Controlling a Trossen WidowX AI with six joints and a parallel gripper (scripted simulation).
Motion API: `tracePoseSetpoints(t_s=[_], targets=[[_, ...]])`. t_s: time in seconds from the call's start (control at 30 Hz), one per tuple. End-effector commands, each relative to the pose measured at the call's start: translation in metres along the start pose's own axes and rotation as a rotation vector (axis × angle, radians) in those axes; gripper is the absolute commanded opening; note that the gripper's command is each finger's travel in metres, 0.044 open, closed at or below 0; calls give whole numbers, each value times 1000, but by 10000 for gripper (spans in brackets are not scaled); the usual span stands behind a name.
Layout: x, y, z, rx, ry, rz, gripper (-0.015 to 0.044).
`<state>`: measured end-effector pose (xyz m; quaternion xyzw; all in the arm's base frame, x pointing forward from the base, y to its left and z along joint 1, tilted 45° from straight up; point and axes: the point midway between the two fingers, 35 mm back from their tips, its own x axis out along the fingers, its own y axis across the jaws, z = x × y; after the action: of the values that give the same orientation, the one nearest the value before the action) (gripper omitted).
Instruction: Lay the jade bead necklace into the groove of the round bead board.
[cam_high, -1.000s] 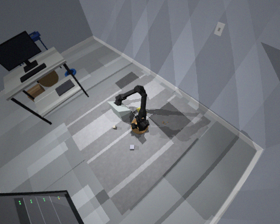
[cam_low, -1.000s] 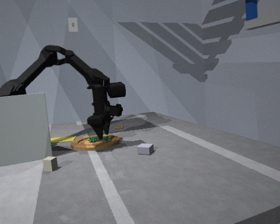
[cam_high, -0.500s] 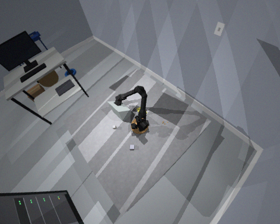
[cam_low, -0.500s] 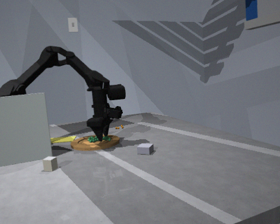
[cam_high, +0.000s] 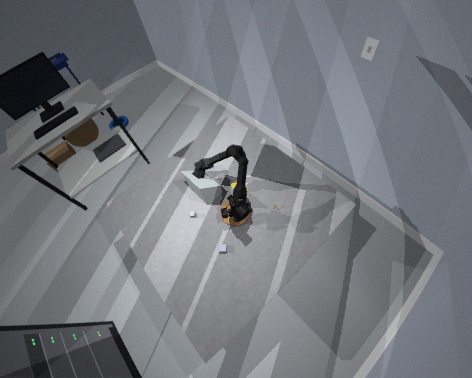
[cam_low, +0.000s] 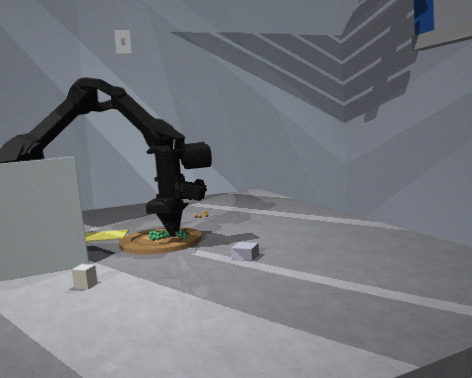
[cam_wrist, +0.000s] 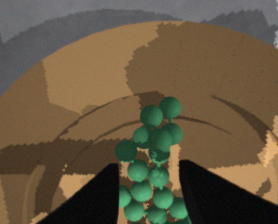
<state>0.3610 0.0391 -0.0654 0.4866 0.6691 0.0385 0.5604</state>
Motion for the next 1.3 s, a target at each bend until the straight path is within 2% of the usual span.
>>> tracePoseSetpoints(t_s=[0.0,0.83,1.27], targets=[[0,0,0,-1,-1,0,0],[0,0,0,-1,-1,0,0],[-14,-1,-1,8,5,3,0]])
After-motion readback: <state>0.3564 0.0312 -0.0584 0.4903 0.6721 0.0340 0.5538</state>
